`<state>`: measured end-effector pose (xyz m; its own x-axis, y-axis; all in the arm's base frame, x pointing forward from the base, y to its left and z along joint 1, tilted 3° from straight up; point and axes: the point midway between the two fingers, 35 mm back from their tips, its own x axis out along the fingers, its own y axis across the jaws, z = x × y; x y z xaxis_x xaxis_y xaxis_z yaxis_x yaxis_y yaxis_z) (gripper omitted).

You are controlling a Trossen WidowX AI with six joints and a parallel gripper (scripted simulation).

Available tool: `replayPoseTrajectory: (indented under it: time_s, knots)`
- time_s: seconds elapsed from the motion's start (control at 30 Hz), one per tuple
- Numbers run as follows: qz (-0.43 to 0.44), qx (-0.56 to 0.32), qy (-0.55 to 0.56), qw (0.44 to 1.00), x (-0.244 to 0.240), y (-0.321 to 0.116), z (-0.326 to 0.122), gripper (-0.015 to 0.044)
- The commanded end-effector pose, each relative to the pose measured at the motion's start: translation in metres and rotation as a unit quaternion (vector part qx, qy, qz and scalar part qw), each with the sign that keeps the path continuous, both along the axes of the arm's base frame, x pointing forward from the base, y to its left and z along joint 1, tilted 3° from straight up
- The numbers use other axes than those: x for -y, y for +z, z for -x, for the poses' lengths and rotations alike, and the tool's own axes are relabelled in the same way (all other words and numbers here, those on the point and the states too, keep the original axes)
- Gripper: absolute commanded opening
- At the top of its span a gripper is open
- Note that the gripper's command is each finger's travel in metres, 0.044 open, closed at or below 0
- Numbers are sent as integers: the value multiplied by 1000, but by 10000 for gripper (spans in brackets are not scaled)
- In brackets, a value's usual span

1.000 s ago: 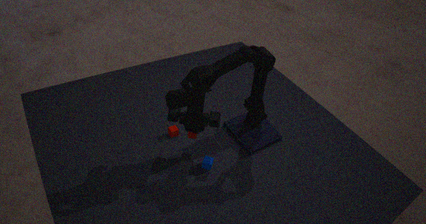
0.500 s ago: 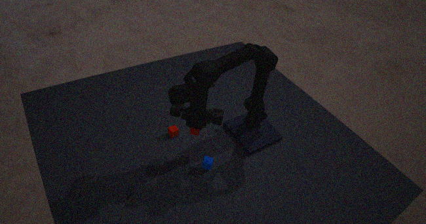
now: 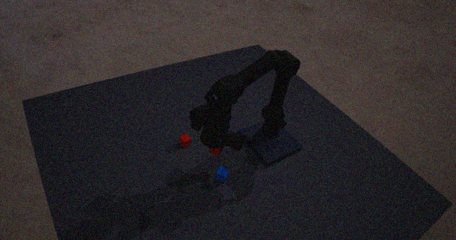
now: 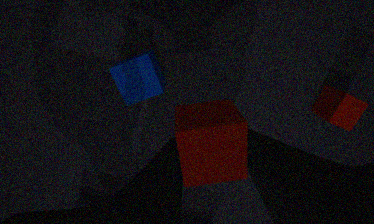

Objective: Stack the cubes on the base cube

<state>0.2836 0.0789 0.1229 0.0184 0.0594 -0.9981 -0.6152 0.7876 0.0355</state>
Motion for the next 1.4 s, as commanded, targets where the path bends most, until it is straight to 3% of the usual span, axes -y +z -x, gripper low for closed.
replayPoseTrajectory:
  time_s: [0.0,0.63,1.37]
  knots:
    - [-1,3,-46,999,-9,-1,4,105]
    - [-9,-12,-269,963,-52,-19,31,105]
    - [-9,-13,-275,961,-54,-37,31,105]
